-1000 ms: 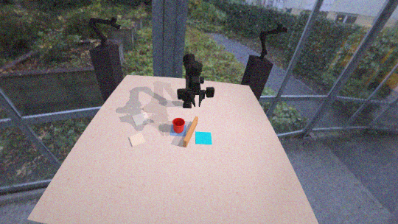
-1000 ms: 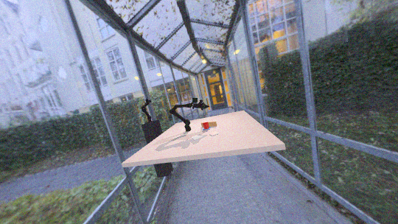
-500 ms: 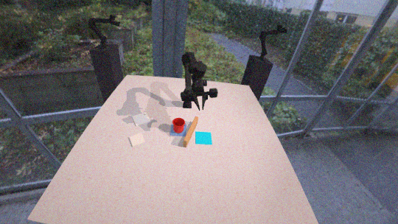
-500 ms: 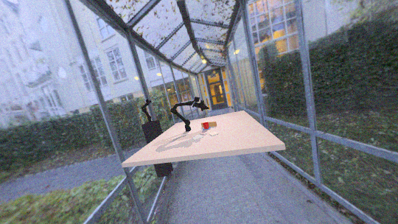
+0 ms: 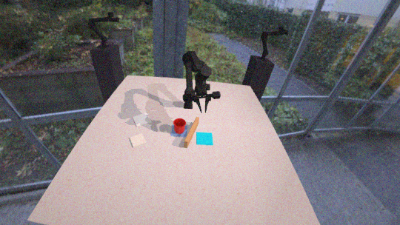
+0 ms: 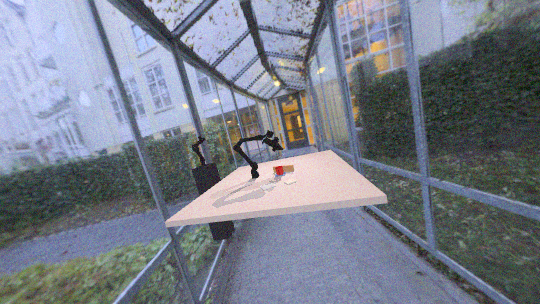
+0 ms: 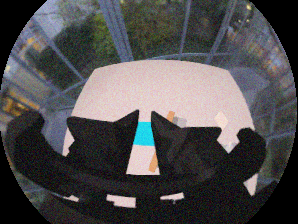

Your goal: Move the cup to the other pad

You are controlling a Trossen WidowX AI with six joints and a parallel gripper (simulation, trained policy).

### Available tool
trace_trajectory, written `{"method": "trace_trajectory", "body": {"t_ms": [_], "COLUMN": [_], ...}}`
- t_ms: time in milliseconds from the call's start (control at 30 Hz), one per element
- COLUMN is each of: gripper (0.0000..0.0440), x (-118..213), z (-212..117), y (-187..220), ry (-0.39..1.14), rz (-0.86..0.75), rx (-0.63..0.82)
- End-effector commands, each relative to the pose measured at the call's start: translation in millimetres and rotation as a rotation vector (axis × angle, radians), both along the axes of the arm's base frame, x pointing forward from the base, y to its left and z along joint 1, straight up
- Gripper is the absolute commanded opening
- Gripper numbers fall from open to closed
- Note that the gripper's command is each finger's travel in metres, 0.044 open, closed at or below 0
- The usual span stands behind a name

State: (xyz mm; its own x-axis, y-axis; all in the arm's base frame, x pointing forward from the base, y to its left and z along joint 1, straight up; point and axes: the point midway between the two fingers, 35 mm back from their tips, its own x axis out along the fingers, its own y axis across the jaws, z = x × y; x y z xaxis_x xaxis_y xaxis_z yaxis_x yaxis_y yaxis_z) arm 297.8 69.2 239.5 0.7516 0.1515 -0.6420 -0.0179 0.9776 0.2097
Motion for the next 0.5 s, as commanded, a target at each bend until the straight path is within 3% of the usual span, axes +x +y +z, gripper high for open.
{"method": "trace_trajectory", "body": {"t_ms": [0,467], "gripper": [0.0089,0.011], "x": [-0.9,-10.5], "z": [-6.6,-25.4], "y": [1.3,-1.2], "ry": [0.069,0.276], "rz": [-0.006,0.004], "rx": [-0.012,-0.081]}}
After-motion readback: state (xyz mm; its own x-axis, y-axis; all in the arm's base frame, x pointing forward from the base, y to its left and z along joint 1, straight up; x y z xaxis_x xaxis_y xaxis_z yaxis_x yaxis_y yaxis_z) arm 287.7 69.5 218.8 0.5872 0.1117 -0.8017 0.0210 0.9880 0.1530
